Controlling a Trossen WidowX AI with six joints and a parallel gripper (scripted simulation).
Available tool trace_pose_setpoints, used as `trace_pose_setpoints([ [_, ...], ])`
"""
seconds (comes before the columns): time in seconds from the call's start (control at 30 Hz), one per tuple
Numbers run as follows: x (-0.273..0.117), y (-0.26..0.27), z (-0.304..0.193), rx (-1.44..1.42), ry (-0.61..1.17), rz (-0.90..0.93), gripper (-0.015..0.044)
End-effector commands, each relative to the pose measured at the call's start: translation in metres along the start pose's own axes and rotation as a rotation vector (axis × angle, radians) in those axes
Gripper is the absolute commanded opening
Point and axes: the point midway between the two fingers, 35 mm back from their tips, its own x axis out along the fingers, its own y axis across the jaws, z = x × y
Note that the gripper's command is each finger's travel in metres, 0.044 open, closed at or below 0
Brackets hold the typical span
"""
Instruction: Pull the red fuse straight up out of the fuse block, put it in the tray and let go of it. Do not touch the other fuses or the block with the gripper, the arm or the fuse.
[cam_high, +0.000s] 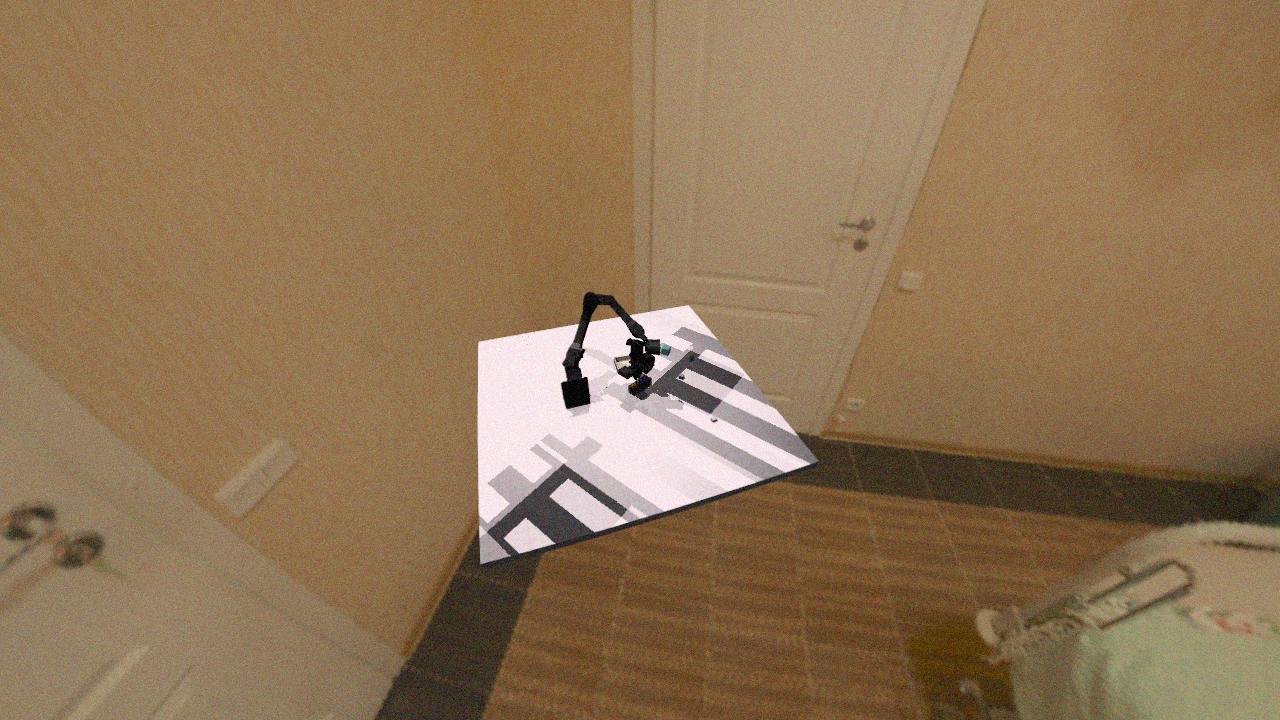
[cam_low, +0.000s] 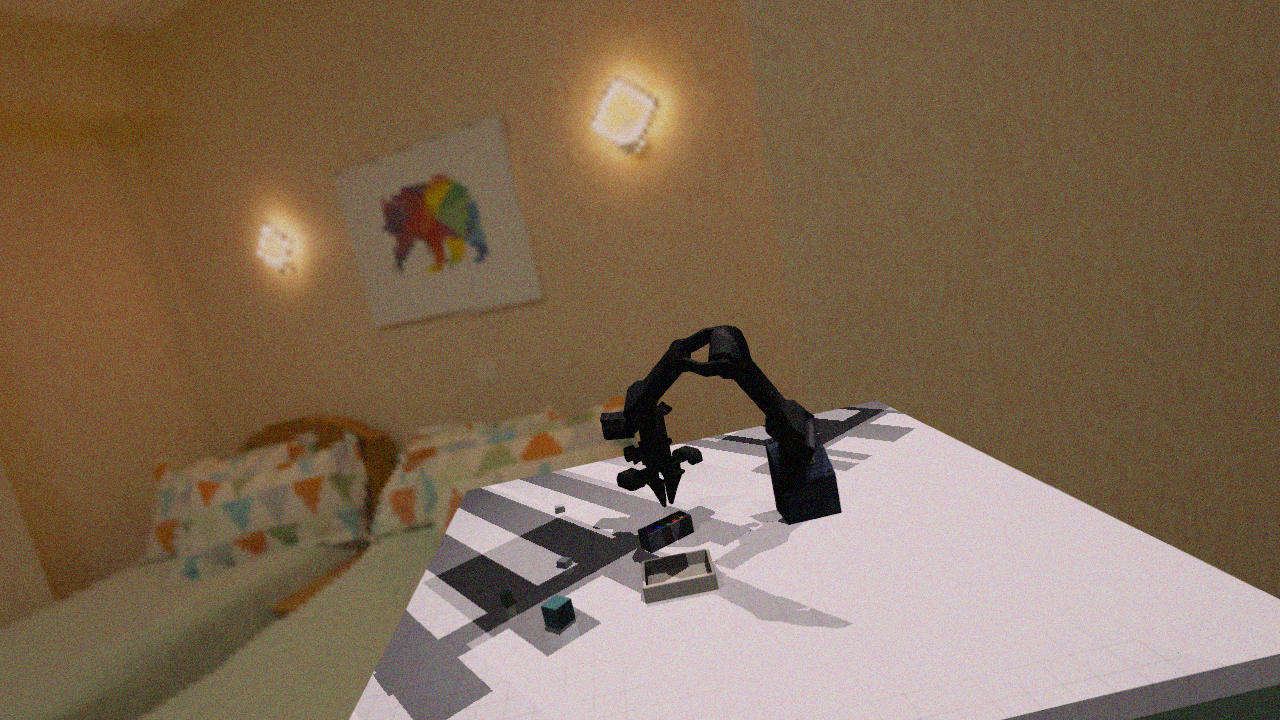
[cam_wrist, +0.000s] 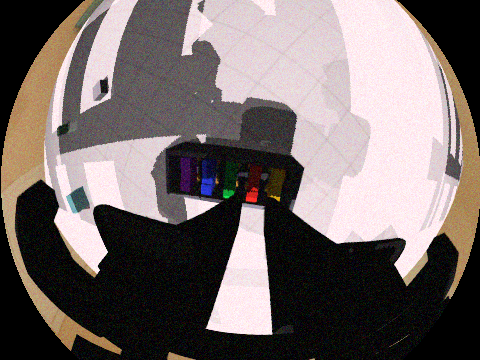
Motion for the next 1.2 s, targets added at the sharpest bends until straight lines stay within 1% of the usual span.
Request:
trace_pose_setpoints([
  [0.0, 0.004, 0.000, -0.001, 0.004, 0.004, 0.003, 0.0069],
  [0.8, 0.027, 0.000, -0.003, 0.004, 0.006, 0.003, 0.0069],
  [1.17, 0.028, 0.000, -0.003, 0.004, 0.006, 0.003, 0.0069],
])
